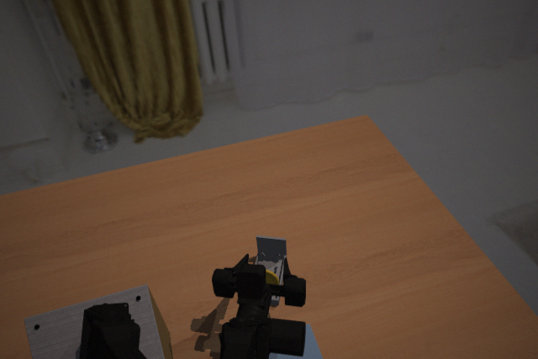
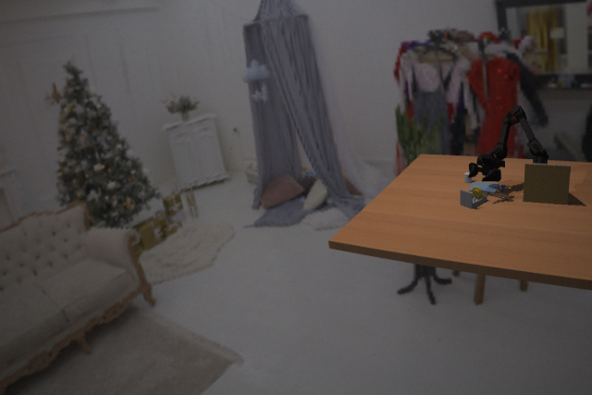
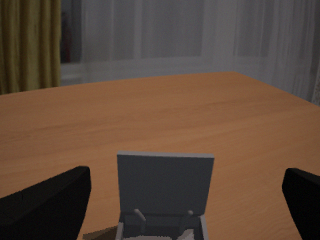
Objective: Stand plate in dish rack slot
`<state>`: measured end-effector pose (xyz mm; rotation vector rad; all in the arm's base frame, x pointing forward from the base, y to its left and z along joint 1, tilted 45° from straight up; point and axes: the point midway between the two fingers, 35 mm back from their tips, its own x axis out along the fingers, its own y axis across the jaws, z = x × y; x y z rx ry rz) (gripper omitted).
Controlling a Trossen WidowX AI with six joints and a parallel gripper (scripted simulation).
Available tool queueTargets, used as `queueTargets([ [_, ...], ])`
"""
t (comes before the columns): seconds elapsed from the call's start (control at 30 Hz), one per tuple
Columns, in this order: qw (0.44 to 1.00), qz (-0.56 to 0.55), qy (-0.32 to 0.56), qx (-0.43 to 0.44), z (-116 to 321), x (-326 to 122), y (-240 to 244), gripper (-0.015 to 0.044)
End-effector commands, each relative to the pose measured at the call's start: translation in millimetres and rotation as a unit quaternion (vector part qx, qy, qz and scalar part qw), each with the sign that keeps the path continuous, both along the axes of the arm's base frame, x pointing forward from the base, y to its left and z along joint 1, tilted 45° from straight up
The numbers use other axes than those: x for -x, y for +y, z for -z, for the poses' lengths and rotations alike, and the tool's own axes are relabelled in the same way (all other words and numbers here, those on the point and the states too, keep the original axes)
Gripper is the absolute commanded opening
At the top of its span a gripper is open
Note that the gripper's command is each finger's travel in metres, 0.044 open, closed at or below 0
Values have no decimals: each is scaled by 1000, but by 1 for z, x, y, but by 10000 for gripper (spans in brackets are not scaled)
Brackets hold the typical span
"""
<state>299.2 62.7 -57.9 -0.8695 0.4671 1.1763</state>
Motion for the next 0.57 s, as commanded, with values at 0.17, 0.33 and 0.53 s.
queueTargets([
  [0.17,1000,5,3,-6,-34,6,34,400],
  [0.33,997,46,63,11,-29,10,37,400],
  [0.53,984,105,139,41,-25,17,40,400],
])
